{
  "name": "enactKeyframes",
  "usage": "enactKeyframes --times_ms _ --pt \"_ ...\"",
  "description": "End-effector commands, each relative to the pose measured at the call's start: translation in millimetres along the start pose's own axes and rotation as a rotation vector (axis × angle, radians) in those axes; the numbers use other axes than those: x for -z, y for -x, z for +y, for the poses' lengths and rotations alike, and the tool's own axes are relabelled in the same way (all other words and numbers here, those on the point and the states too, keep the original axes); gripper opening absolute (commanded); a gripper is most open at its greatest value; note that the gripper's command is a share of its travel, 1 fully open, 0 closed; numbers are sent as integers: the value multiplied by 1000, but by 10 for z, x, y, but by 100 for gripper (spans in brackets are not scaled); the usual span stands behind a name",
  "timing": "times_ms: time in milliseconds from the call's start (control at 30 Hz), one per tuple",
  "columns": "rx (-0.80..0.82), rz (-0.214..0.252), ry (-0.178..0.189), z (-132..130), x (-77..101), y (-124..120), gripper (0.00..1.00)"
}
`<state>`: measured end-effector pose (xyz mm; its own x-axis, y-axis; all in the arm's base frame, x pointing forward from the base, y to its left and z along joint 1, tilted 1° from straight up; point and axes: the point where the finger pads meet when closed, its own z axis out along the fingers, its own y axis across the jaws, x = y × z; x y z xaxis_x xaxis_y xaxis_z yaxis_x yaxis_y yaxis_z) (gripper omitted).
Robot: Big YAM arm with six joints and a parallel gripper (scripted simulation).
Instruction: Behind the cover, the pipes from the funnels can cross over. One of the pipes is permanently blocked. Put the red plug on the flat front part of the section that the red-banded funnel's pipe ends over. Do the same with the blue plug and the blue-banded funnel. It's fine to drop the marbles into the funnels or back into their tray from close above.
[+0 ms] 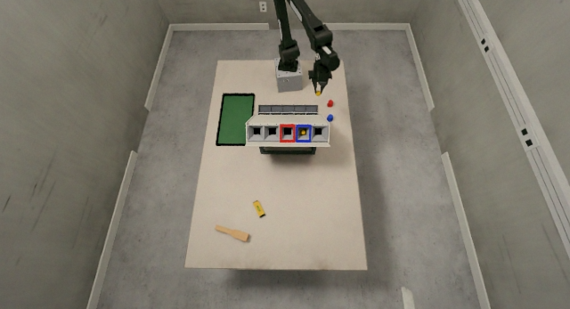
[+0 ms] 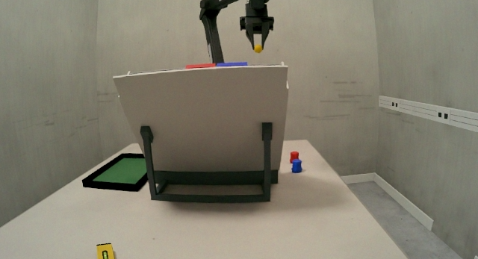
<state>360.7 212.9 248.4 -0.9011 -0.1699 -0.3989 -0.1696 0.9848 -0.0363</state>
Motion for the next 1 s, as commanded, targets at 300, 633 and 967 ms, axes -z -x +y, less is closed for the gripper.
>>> enactKeyframes --times_ms 300,633,967 --pt "-10 -40 15 74 -255 1045 0" --pt "-10 -40 15 55 -482 1492 0" --pt "-10 -45 16 61 -548 1670 0"
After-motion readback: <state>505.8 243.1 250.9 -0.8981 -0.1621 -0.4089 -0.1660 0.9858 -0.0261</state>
